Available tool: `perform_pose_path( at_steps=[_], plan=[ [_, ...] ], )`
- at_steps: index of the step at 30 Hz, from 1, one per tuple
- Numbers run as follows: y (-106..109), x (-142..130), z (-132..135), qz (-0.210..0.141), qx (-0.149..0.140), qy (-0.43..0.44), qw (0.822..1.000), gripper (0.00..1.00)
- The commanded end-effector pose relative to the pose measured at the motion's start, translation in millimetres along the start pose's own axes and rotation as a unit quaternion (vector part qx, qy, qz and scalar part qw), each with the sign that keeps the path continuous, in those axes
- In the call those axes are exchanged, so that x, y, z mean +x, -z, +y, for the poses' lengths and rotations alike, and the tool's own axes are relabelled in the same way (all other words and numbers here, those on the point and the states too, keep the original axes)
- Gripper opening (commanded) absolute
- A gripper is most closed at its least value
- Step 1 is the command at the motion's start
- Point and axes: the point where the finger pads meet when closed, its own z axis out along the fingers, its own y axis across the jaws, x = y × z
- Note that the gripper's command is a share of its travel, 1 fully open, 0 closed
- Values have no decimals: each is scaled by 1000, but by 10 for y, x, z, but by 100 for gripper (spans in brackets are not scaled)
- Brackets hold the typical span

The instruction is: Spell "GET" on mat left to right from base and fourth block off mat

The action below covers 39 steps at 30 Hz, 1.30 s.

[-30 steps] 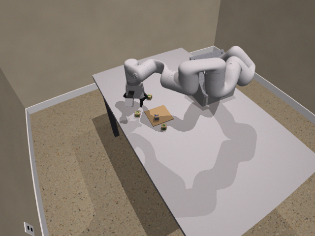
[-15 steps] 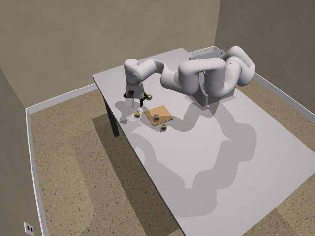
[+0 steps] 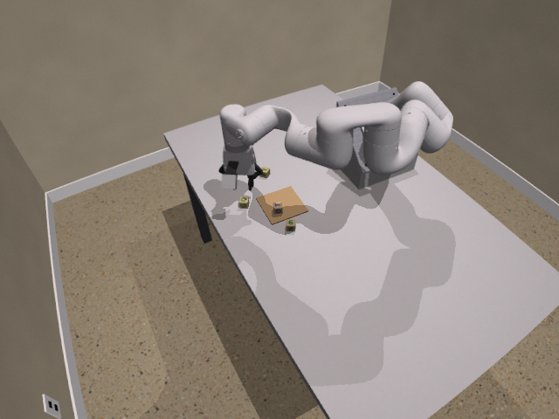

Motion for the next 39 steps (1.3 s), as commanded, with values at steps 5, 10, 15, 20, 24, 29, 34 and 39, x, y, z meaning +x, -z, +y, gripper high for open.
perform_pose_path(
  at_steps=[5, 10, 15, 20, 24, 29, 34, 39],
  plan=[
    [16, -1, 15, 0, -3, 0, 1000, 53],
    [-5, 0, 15, 0, -2, 0, 1000, 53],
    [-48, 1, 16, 0, -2, 0, 1000, 53],
    [-110, 1, 17, 0, -2, 0, 1000, 53],
    [-139, 2, 17, 0, -2, 0, 1000, 53],
    [-217, 3, 18, 0, -2, 0, 1000, 53],
    [-297, 4, 20, 0, -2, 0, 1000, 53],
    [-357, 5, 21, 0, -2, 0, 1000, 53]
  ],
)
